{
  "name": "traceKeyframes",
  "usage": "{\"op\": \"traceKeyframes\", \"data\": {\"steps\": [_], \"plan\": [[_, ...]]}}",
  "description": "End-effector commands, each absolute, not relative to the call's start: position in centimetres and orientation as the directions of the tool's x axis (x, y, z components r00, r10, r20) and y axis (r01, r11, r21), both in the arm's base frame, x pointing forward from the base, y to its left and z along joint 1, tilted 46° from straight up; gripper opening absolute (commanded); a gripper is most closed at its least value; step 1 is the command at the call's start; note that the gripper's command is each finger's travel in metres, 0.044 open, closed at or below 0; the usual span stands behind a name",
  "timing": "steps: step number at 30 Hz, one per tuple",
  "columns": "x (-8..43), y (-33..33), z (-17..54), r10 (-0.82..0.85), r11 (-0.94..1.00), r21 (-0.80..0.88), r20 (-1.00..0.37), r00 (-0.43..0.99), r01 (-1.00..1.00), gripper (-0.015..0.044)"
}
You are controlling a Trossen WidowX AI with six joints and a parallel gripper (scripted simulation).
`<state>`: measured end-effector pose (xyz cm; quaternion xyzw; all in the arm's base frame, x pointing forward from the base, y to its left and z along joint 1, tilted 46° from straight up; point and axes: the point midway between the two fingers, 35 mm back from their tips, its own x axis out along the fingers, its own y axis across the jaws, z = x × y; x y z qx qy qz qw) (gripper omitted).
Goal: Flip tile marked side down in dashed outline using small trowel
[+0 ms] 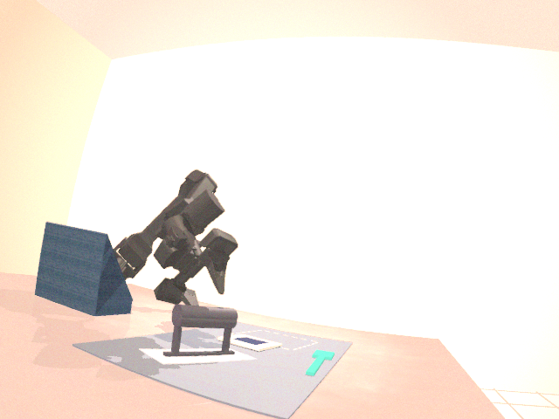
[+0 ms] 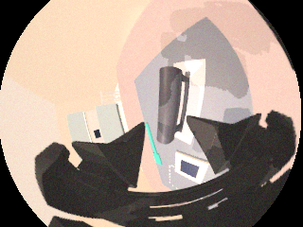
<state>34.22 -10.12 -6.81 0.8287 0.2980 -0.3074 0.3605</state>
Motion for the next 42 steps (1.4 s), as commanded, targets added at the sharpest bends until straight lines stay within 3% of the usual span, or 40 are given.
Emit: {"op": "traceKeyframes", "data": {"steps": [1, 42], "plan": [[33.6, -9.4, -6.6, 0.270, -0.656, 0.361, -0.708, 0.653, 0.663, 0.0300], [37.1, -7.7, -10.2, 0.269, -0.692, 0.336, -0.701, 0.661, 0.639, 0.0300]]}}
